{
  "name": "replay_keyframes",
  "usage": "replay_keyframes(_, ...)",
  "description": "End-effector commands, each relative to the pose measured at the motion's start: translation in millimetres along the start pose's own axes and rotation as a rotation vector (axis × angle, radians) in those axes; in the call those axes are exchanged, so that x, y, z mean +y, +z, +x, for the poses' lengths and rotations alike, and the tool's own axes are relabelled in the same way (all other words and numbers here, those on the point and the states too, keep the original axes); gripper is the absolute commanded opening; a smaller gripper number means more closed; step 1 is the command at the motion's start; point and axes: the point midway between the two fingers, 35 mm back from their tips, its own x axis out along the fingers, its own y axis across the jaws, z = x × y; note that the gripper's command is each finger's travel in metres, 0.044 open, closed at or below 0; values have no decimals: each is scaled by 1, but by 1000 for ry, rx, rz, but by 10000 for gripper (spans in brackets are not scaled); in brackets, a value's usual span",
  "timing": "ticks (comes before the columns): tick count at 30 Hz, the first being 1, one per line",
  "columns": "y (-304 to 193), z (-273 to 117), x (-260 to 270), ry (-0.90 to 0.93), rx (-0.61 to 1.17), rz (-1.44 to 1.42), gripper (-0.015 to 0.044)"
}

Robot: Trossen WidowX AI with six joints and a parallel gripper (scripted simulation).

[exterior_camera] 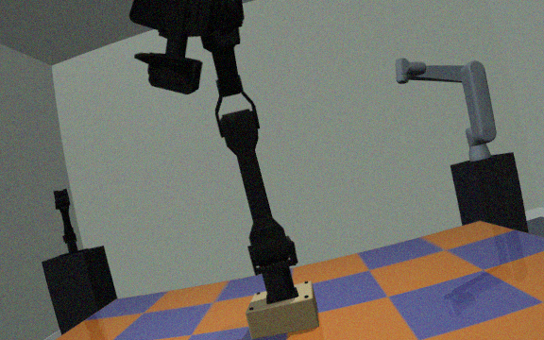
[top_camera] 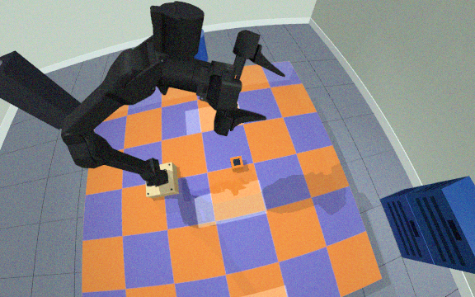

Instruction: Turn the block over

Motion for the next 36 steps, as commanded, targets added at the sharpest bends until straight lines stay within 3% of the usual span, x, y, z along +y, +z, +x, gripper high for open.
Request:
replay_keyframes(1, -34, 33, -40, -132, 125, -238, 440)
replay_keyframes(10, -111, 77, -159, -393, 560, -753, 440)
replay_keyframes(20, -174, 60, -287, -488, 1223, -1118, 440)
replay_keyframes(36, -197, 75, -322, -487, 1235, -1122, 440)
